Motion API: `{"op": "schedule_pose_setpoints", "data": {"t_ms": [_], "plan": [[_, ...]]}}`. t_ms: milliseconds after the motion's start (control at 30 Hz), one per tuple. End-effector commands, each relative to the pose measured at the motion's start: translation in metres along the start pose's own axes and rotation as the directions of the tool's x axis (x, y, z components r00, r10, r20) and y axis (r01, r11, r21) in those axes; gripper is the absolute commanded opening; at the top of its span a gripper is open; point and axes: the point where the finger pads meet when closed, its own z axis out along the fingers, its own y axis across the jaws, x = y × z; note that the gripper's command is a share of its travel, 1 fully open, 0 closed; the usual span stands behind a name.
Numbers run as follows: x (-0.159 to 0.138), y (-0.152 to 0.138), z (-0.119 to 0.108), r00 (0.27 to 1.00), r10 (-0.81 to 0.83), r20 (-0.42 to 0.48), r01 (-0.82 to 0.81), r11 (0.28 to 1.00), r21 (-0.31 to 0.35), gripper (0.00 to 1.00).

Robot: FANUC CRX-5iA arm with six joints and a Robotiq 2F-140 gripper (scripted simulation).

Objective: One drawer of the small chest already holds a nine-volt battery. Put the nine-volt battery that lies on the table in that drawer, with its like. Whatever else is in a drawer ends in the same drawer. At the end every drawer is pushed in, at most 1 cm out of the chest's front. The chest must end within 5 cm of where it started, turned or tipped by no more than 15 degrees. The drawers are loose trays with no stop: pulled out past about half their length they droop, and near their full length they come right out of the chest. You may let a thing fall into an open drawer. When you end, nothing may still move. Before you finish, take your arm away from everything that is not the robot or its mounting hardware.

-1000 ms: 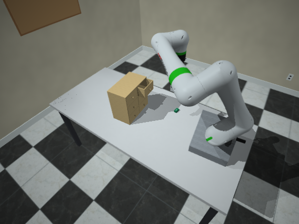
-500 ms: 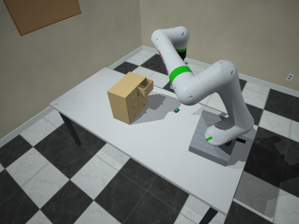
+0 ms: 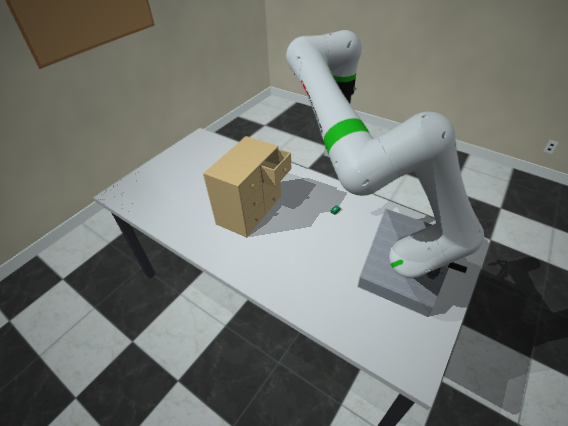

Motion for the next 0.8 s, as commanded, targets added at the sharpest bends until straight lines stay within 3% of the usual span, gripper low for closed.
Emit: {"op": "schedule_pose_setpoints", "data": {"t_ms": [0, 367, 767], "plan": [[-0.006, 0.000, 0.000, 1.000, 0.001, 0.001, -0.001, 1.000, 0.000, 1.00], [-0.091, 0.004, 0.000, 1.000, 0.001, 0.001, -0.001, 1.000, 0.000, 1.00], [-0.143, 0.007, 0.000, 1.000, 0.001, 0.001, -0.001, 1.000, 0.000, 1.00]]}}
